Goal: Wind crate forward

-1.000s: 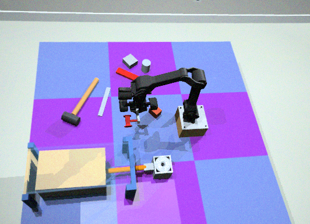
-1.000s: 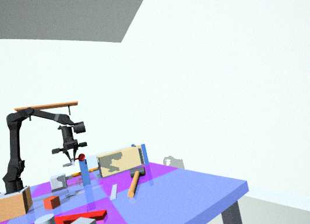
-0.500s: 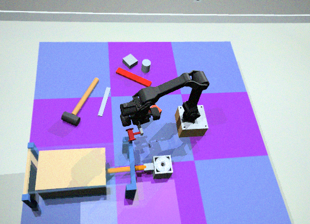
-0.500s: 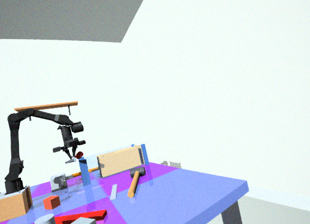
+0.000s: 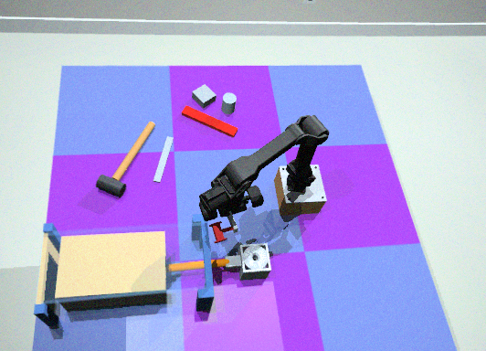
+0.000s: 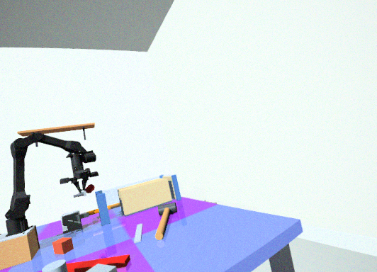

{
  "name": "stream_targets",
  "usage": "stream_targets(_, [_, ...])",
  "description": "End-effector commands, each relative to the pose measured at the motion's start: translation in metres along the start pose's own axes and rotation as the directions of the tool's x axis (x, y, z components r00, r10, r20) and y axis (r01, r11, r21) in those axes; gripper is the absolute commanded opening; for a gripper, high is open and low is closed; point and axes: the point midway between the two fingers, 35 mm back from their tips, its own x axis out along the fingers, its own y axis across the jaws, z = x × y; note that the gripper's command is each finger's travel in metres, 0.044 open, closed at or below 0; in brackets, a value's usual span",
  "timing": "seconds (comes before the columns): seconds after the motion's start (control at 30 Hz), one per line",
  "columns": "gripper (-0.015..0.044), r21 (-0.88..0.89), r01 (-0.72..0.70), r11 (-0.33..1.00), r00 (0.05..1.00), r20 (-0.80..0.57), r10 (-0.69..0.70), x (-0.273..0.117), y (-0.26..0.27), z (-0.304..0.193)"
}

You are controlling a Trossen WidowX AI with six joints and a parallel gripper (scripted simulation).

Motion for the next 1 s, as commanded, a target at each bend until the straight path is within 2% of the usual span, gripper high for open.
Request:
stream_targets(0.0, [0.0000,-0.004,0.003,1.000,1.000,-0.009,-0.003,-0.005,-0.005,-0.020])
stream_targets(0.3, [0.0000,-0.016,-0.006,1.000,1.000,-0.006,0.006,-0.003,-0.009,-0.028])
stream_targets(0.97, [0.0000,-0.013,-0.332,0.943,0.943,-0.008,0.332,-0.002,-0.009,-0.028])
